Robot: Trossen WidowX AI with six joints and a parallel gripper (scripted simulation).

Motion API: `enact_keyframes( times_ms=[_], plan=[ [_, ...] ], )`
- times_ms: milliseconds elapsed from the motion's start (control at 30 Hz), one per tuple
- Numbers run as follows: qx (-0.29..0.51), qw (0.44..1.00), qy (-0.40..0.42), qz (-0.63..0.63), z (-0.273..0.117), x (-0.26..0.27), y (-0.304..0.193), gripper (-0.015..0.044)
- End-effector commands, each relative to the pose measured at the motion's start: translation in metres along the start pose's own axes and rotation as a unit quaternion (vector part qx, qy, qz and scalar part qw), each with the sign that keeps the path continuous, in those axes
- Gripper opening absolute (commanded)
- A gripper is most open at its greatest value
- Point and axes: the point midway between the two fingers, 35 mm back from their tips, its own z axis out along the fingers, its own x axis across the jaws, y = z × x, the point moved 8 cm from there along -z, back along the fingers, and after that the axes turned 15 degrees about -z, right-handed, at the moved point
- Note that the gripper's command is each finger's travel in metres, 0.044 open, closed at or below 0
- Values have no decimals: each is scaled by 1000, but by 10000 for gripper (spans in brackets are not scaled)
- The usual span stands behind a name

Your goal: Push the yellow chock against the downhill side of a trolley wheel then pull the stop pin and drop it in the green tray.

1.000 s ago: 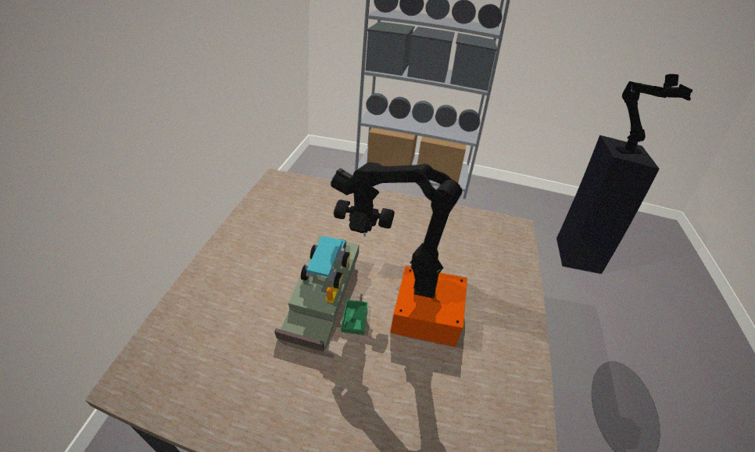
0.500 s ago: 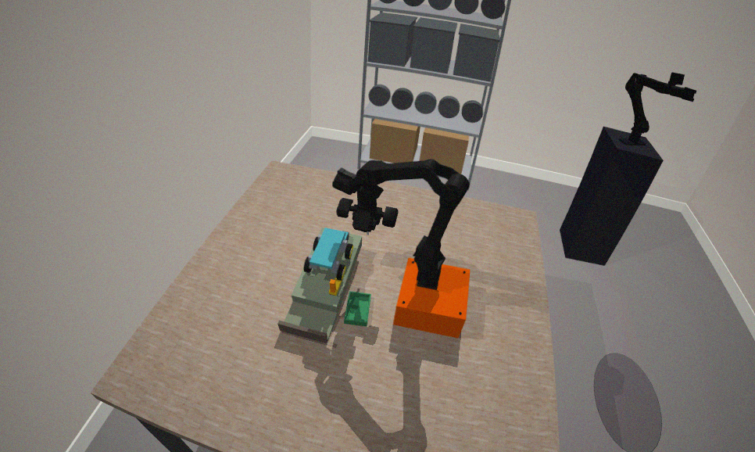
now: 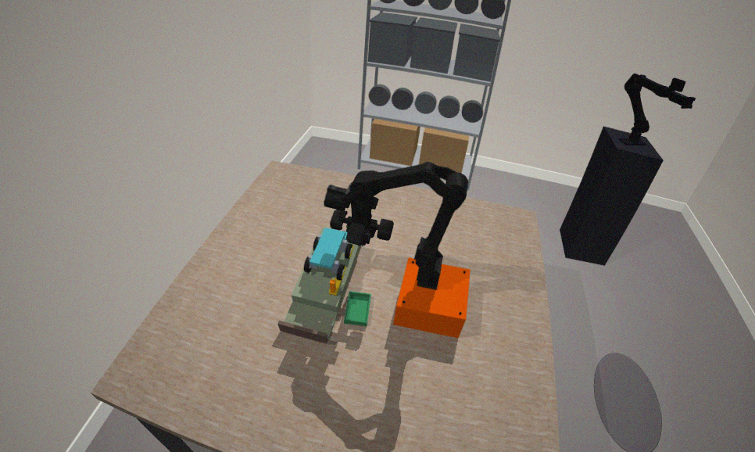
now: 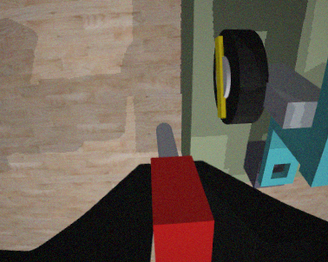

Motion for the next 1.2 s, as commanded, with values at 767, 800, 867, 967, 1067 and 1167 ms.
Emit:
enact_keyframes(
  times_ms=[767, 800, 867, 967, 1067, 1167],
  plan=[
    [-4, 1000, 4, 0, -14, -23, 97, 0],
    [-4, 1000, 4, 0, -14, -24, 101, 0],
    [-5, 1000, 4, 0, -15, -26, 109, 0],
    [-5, 1000, 4, 0, -17, -28, 121, 0],
    [-6, 1000, 4, 0, -18, -30, 133, 0],
    [-7, 1000, 4, 0, -19, -33, 146, 0]
  ],
)
